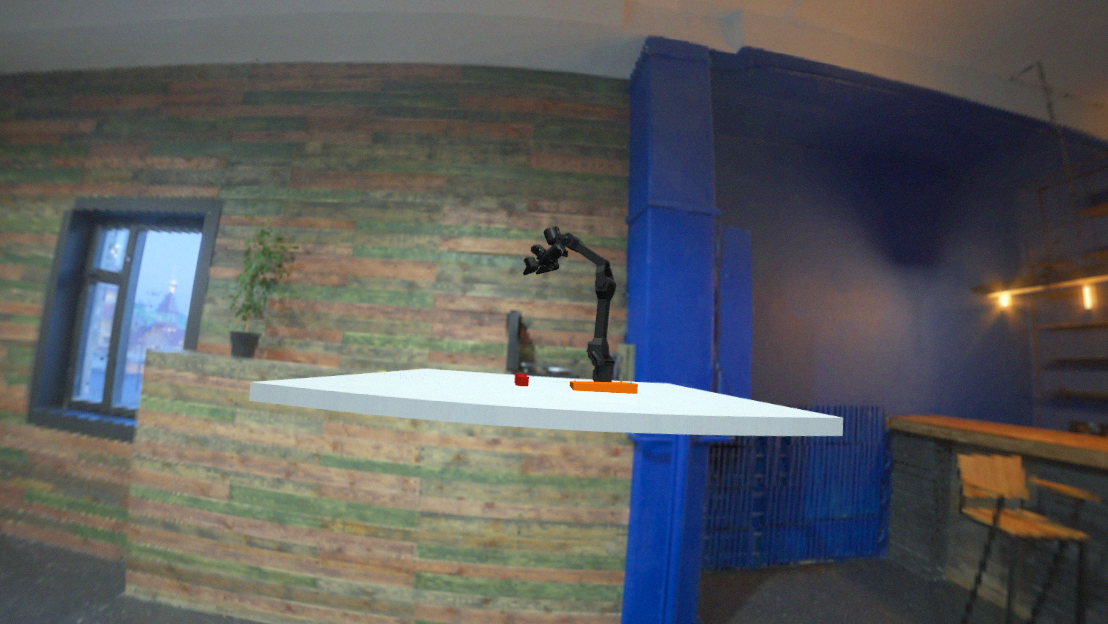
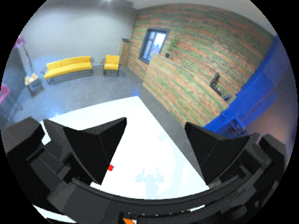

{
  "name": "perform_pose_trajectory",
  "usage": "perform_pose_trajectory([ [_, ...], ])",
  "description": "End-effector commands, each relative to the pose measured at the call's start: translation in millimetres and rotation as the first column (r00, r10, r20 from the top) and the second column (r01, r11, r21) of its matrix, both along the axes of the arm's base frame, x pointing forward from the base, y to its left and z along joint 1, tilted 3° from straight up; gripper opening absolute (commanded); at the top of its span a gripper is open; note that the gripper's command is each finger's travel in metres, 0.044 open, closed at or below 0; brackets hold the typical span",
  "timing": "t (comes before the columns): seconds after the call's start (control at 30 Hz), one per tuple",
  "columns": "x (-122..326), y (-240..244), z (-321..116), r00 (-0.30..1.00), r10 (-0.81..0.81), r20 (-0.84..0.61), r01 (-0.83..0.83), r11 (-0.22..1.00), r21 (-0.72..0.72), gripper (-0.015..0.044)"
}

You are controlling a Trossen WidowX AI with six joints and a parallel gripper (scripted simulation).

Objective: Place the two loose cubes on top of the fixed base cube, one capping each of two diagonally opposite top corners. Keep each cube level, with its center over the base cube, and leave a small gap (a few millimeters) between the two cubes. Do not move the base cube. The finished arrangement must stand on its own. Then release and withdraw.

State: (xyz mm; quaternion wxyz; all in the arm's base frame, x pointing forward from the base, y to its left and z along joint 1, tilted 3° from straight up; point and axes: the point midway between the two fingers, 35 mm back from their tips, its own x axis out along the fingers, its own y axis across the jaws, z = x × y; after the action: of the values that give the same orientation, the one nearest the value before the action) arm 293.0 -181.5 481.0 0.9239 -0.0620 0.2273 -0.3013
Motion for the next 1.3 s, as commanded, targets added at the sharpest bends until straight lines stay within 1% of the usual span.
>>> perform_pose_trajectory([
  [0.0,1,0,-3,1.000,0.001,-0.004,-0.001,1.000,0.008,0.0374],
  [0.07,12,2,-23,0.999,0.008,-0.033,-0.005,0.997,0.073,0.0321],
  [0.13,27,7,-54,0.997,0.016,-0.080,-0.002,0.985,0.170,0.0269],
  [0.2,39,14,-86,0.991,0.023,-0.130,0.012,0.965,0.262,0.0265],
  [0.3,48,23,-124,0.980,0.023,-0.197,0.051,0.930,0.365,0.0265],
  [0.47,56,45,-200,0.936,0.018,-0.350,0.182,0.829,0.528,0.0265],
  [0.6,49,67,-257,0.873,0.009,-0.488,0.328,0.729,0.600,0.0265],
  [0.73,33,90,-308,0.779,-0.003,-0.626,0.491,0.624,0.608,0.0265],
  [0.83,26,97,-322,0.744,-0.007,-0.668,0.542,0.591,0.597,0.0265],
  [1.13,26,97,-324,0.744,-0.007,-0.668,0.542,0.591,0.597,0.0265],
  [1.27,30,96,-349,0.744,-0.007,-0.668,0.542,0.591,0.597,0.0265],
])
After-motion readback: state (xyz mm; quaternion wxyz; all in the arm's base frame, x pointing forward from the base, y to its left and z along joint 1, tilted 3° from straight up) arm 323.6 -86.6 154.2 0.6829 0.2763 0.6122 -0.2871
